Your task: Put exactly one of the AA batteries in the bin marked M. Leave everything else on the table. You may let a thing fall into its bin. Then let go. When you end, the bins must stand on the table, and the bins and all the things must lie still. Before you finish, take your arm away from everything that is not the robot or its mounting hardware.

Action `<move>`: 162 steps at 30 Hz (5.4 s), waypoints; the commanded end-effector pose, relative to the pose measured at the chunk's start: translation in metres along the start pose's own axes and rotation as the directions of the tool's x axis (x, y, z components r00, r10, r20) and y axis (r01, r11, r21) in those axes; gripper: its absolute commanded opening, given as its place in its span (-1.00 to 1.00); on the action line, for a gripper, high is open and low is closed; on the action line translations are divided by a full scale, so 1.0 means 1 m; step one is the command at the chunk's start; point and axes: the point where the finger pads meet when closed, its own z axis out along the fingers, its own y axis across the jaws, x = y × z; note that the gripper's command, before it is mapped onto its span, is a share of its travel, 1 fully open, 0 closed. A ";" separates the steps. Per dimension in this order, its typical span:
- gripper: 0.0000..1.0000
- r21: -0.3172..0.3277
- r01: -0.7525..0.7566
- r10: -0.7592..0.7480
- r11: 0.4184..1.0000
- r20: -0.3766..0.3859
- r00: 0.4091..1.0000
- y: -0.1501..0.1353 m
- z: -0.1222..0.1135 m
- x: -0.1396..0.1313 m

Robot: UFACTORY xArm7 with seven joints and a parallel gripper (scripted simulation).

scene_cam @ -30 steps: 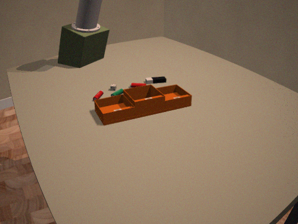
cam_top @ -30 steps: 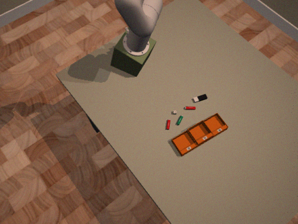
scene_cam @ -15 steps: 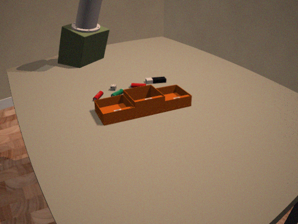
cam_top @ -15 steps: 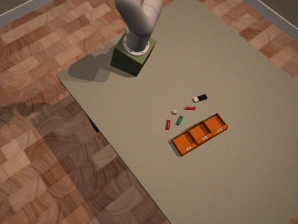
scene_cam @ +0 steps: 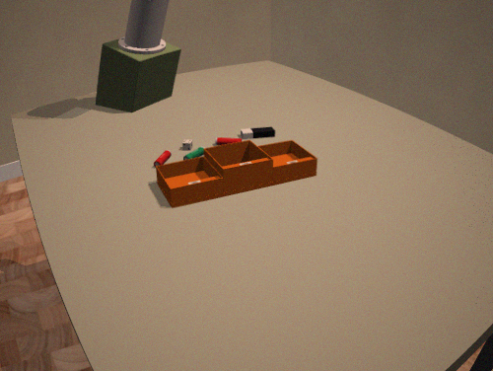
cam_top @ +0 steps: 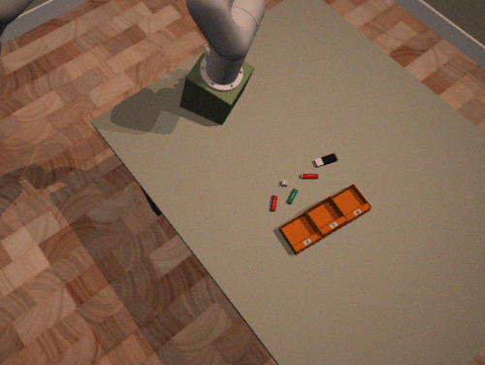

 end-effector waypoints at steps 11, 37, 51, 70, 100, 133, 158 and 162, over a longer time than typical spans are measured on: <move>-0.85 -0.011 -0.003 0.003 1.000 0.001 1.000 -0.074 -0.080 -0.037; -0.85 -0.011 -0.003 0.003 1.000 0.001 1.000 -0.208 -0.207 -0.097; -0.85 -0.011 -0.003 0.003 1.000 0.001 1.000 -0.283 -0.277 -0.130; -0.85 -0.011 -0.003 0.003 1.000 0.001 1.000 -0.381 -0.370 -0.173; -0.85 0.184 0.239 -0.229 0.953 -0.071 0.971 -0.427 -0.435 -0.131; -0.85 0.392 0.640 -0.593 0.661 -0.251 0.765 -0.397 -0.517 -0.063; -0.85 0.498 0.772 -0.722 0.394 -0.352 0.595 -0.336 -0.581 -0.049; -0.85 0.501 0.774 -0.724 0.387 -0.355 0.591 -0.328 -0.589 -0.049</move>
